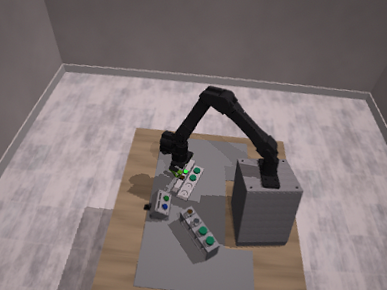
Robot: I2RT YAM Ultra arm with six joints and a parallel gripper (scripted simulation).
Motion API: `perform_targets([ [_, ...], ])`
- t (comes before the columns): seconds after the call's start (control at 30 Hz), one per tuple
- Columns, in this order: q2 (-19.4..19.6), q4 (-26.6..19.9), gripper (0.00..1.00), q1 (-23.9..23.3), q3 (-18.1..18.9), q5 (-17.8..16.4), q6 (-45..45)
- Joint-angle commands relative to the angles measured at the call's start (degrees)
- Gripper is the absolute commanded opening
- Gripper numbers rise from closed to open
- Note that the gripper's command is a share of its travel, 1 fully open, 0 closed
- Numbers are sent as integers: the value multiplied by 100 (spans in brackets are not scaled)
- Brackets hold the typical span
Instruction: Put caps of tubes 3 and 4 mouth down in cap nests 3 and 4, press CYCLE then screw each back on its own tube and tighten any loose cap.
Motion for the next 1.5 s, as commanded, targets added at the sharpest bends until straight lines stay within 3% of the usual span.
perform_targets([
  [0.0,-116,9,100,45,13,-4,-5],
  [0.67,-116,9,100,45,13,-4,-5],
  [0.7,-297,19,47,40,-177,-4,-10],
  [0.73,-477,23,47,36,-360,-5,-14],
  [0.8,-477,23,47,36,-360,-5,-14],
  [1.13,-2292,-263,47,-19,-1882,-11,-68],
  [1.47,-2293,-265,47,-19,-1881,-11,-68],
])
